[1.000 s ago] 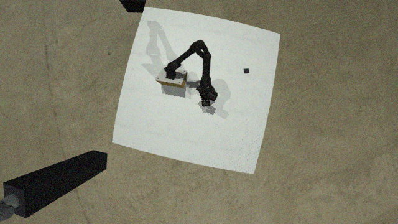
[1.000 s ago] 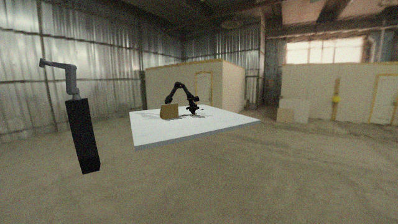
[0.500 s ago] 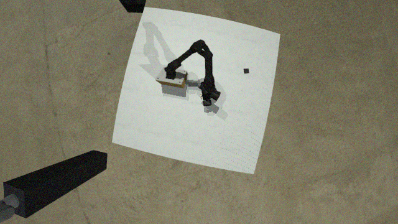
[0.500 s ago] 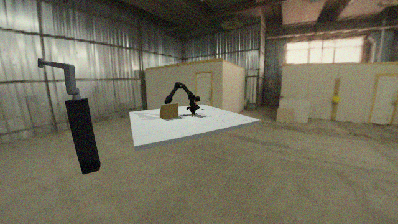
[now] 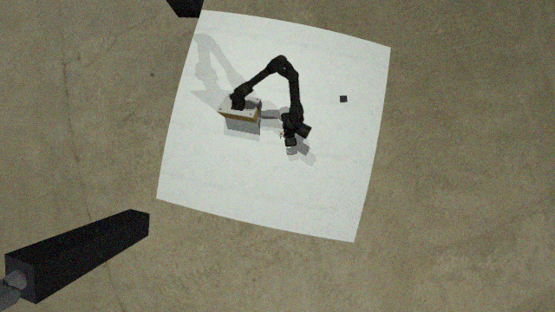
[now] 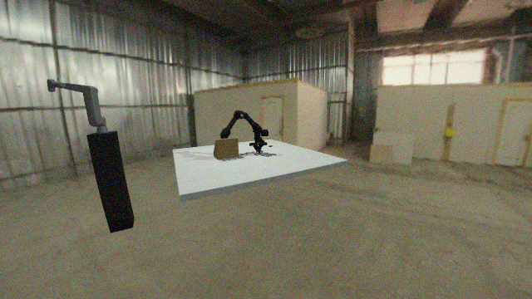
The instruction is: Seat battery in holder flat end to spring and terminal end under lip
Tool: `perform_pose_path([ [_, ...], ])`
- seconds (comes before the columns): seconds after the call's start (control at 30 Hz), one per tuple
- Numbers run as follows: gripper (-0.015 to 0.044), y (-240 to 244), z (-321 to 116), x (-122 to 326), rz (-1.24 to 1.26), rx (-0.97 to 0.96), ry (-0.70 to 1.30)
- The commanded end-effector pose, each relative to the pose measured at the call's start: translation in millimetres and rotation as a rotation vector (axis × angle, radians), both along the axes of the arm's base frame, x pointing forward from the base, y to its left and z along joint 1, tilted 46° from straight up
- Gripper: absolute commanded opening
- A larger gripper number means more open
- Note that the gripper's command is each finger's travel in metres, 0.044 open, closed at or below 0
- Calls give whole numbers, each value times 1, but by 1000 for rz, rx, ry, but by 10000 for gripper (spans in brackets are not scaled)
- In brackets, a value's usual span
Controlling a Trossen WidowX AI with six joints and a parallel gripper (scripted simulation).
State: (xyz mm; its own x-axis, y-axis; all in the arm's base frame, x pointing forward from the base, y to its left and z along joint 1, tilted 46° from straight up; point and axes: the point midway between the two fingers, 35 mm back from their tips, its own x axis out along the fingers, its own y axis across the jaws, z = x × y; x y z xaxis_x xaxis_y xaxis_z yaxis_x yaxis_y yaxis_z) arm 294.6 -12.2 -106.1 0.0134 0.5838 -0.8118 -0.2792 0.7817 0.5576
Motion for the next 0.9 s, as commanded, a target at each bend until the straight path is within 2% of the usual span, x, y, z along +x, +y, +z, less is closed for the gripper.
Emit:
perform_pose_path([
  [0.0, 65, 5, -3, -6, 22, -11, 44],
  [0.87, 65, 7, 0, 6, 15, -19, 33],
])
